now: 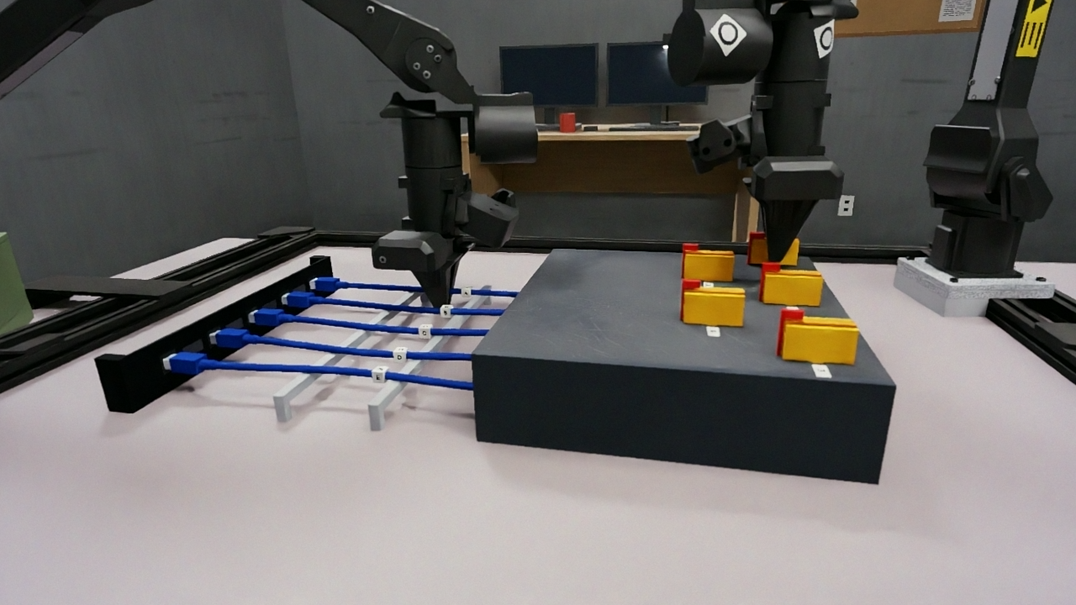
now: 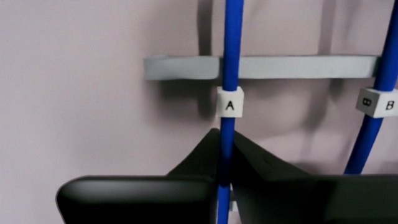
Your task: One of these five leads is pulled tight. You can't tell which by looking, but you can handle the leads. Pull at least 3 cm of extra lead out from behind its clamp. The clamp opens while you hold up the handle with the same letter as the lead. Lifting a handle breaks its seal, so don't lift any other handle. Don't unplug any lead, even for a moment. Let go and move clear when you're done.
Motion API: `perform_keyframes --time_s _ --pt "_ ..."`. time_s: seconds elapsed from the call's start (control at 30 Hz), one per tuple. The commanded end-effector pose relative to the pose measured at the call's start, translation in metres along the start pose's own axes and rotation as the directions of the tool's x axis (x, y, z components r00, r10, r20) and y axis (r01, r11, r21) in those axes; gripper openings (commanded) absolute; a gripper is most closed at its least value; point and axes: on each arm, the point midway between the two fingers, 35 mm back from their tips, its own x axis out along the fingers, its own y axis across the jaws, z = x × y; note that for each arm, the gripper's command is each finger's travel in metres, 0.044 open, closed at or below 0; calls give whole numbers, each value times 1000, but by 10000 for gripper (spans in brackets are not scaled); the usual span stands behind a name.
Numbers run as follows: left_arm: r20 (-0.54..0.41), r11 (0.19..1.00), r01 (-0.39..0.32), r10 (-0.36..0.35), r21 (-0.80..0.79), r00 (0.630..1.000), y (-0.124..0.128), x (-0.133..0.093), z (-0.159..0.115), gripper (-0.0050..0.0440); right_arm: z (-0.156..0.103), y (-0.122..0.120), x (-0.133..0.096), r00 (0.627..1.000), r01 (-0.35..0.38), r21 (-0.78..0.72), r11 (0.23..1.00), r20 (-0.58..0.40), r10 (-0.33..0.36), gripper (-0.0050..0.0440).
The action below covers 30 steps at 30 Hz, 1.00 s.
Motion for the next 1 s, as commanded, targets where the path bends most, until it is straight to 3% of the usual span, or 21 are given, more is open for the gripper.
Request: perform_keyframes --time_s 0.0,0.47,0.57,0.97 --pt "28 1000 -10 10 0 1000 2 -12 5 -50 3 2 -8 1000 -15 0 1000 26 15 -50" --pt "28 1000 -10 10 0 1000 2 -12 5 -50 3 2 -17 1000 -15 0 1000 26 15 -50" --pt "29 1000 -10 10 0 1000 2 -12 5 -50 3 2 -8 1000 -13 0 1000 22 13 -50" --pt "29 1000 -10 10 0 1000 2 -12 5 -50 3 2 -20 1000 -13 0 1000 22 13 -50"
